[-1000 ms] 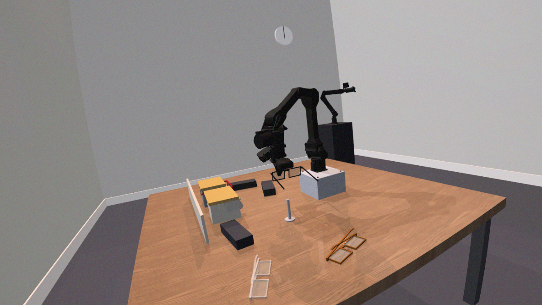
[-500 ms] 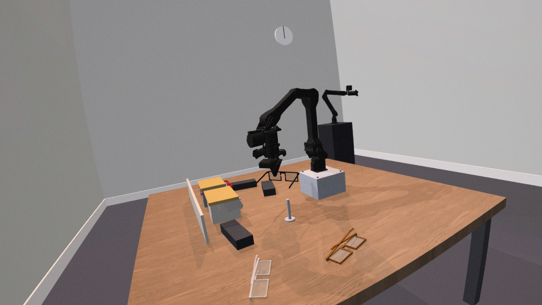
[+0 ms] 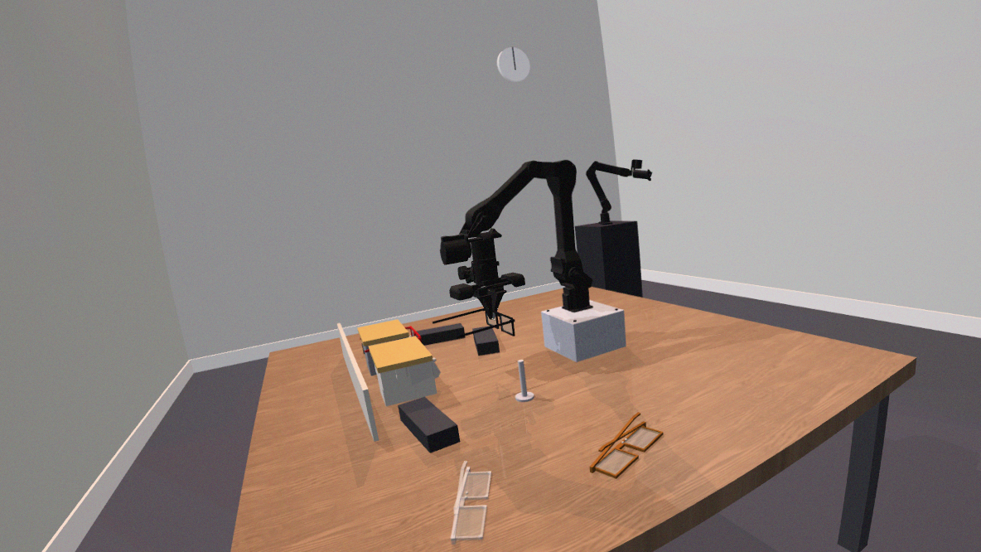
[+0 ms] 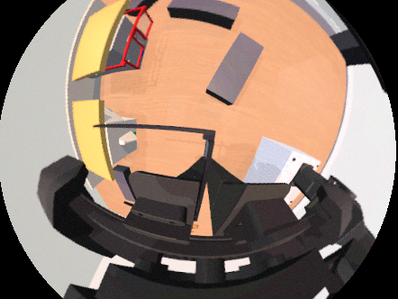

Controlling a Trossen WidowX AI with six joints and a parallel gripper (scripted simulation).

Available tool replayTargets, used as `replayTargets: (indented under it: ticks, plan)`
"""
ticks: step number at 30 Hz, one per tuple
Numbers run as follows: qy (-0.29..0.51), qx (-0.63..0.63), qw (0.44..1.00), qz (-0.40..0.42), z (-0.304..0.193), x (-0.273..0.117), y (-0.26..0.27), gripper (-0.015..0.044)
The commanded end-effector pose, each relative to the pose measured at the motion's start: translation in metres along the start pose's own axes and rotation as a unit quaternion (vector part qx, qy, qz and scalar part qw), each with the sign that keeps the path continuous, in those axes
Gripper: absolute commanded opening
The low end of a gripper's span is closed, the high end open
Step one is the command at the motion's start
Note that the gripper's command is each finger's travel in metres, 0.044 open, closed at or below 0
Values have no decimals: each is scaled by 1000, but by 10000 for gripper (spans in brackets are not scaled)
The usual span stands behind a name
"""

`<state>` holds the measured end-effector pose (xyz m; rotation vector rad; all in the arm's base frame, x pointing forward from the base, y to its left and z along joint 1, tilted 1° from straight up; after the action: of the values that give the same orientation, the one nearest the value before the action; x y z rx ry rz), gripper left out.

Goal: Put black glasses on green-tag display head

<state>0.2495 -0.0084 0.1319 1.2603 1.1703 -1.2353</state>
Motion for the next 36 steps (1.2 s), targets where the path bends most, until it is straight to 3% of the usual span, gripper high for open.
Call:
replayTargets:
  ticks: [1,36]
  plan:
    - [10,49,999,2,3,3,-1,0]
    - [10,58,998,-1,3,29,0,0]
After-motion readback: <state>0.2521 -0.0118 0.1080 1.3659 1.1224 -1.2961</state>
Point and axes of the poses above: the point midway between the two fingers, 35 mm back from their tips, its own x axis out along the fingers, its own y axis across the jaws, z = x × y, the point moved 7 cm from there along -x, back along the fingers, and after that the axes turned 9 degrees about x, right-handed, at the moved point
